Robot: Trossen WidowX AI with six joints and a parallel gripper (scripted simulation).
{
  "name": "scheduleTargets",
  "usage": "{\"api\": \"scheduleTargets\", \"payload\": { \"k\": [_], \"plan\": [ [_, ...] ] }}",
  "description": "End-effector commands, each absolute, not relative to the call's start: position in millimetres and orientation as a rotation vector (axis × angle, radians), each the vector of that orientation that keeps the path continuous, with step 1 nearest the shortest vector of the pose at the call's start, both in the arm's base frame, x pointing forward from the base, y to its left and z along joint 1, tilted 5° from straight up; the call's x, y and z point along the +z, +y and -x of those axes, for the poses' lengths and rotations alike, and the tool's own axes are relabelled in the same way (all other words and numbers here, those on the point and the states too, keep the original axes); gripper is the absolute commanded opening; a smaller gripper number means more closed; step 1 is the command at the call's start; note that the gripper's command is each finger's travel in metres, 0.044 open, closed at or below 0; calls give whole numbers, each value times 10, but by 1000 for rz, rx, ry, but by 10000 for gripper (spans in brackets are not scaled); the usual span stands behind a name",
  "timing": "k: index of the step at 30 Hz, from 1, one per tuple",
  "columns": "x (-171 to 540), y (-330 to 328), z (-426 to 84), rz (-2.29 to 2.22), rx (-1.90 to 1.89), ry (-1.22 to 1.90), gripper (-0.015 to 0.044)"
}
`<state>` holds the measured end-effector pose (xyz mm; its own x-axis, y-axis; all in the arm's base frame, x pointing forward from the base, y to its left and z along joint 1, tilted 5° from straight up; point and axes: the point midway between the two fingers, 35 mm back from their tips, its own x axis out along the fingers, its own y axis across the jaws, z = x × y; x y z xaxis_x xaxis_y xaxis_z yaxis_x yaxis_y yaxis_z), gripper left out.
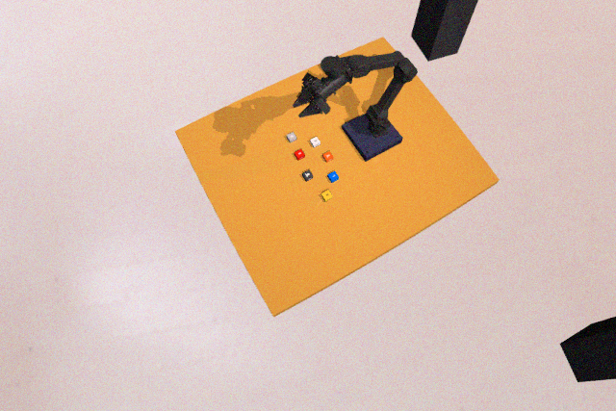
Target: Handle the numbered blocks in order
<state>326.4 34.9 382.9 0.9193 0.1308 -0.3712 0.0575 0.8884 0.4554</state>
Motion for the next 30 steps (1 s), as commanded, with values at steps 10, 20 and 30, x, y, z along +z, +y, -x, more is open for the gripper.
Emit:
{"api": "scheduleTargets", "payload": {
  "k": [10, 20, 30],
  "plan": [
    [1633, -282, -2823, 113, -7, 1368, 400],
    [1427, -352, -2624, 179, 51, 1520, 400],
    [1427, -352, -2624, 179, 51, 1520, 400]
  ]
}}
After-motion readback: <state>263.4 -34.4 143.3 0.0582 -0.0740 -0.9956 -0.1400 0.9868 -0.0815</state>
